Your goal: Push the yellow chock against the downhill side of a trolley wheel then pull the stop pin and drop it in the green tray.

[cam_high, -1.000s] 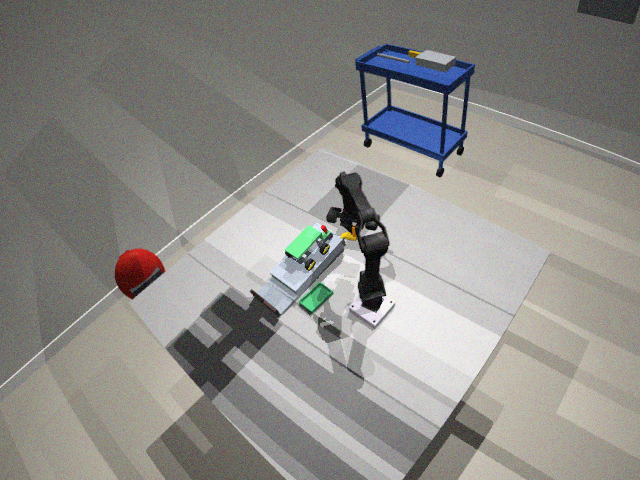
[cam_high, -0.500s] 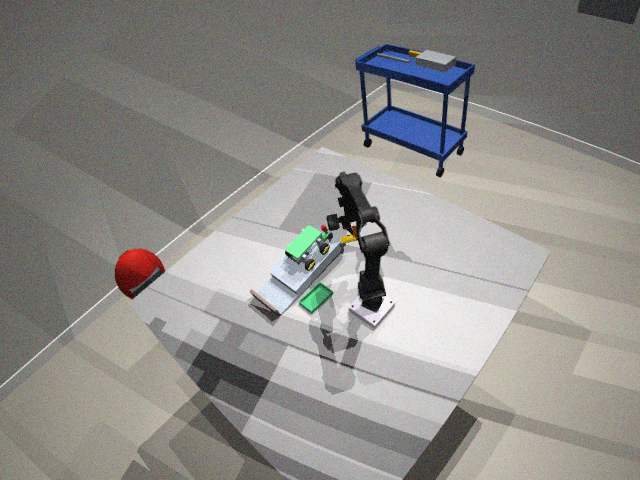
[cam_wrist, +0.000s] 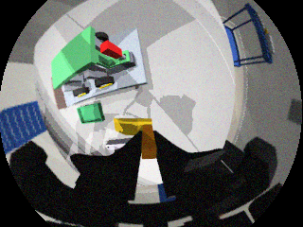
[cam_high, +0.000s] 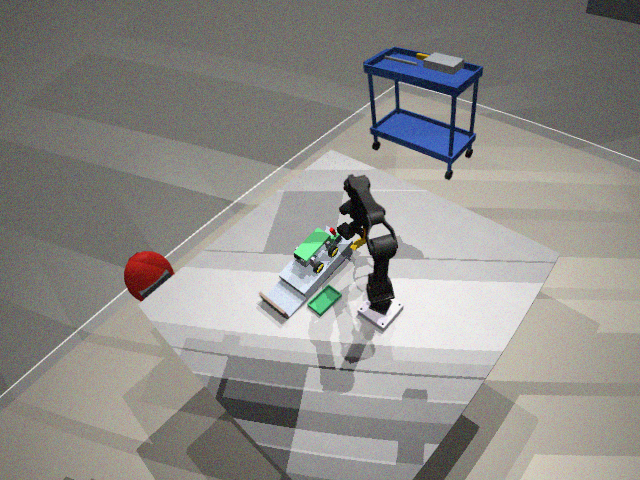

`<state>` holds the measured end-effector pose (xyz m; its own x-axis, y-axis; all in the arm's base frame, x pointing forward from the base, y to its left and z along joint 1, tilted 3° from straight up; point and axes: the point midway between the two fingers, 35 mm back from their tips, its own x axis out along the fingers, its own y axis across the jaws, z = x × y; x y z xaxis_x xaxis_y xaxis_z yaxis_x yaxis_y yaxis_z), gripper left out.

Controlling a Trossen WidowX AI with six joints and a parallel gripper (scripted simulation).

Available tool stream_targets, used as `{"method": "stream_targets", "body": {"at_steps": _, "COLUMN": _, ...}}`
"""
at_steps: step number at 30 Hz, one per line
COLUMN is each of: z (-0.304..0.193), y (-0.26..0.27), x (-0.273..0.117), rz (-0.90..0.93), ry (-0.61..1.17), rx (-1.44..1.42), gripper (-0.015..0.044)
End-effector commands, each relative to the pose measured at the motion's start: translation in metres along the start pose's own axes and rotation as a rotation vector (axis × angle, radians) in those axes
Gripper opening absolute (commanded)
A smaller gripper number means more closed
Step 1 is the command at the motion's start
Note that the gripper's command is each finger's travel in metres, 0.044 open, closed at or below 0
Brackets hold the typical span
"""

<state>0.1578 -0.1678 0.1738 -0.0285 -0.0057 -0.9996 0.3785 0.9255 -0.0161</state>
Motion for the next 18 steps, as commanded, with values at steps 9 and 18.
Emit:
{"method": "stream_targets", "body": {"at_steps": 9, "z": -0.0005, "y": -0.0004, "x": 0.0001, "rz": -0.003, "ry": 0.005, "rx": -0.398, "gripper": 0.0000}}
{"method": "stream_targets", "body": {"at_steps": 18, "z": -0.0005, "y": -0.0004, "x": 0.0001, "rz": -0.002, "ry": 0.006, "rx": -0.703, "gripper": 0.0000}}
